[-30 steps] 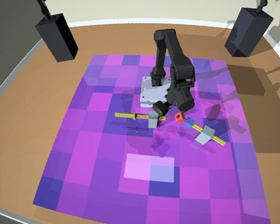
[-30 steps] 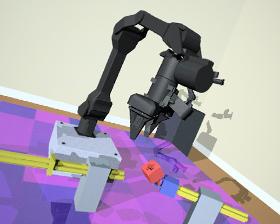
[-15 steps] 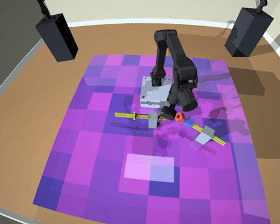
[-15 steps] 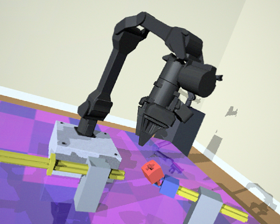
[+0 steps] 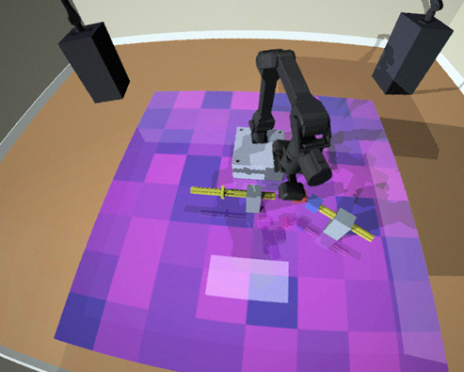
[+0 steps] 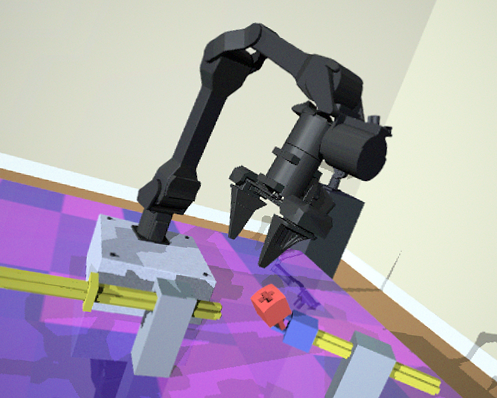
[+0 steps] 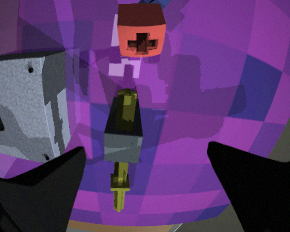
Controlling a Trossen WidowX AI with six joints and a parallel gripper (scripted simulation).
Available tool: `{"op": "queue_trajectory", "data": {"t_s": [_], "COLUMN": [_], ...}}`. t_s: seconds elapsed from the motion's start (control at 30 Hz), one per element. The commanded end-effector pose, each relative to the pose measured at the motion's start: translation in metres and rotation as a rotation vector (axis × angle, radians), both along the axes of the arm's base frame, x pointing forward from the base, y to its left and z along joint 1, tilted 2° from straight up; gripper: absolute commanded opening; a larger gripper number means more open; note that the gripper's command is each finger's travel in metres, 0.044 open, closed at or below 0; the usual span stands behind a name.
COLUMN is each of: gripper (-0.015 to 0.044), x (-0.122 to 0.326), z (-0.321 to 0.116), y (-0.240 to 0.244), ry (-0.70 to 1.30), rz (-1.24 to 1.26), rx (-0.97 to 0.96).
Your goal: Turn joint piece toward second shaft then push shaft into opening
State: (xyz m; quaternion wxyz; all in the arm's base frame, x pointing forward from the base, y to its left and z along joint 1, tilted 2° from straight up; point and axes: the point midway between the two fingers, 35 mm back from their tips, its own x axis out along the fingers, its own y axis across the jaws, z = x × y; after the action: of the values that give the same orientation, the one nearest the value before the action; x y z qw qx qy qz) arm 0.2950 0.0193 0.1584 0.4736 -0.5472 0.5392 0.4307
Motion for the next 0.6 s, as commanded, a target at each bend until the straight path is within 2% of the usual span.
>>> {"op": "queue_trajectory", "data": {"t_s": [0.0,0.13,0.57], "gripper": [0.044,0.044,0.044], "x": [0.0,0.002,0.006], "z": [-0.001,-0.008,-0.069], "y": [0.0,0.0,0.002], "ry": [0.004,0.004,0.005], "rz": [0.034,0.034,0.033], "rx": [-0.01,-0.009,-0.009]}}
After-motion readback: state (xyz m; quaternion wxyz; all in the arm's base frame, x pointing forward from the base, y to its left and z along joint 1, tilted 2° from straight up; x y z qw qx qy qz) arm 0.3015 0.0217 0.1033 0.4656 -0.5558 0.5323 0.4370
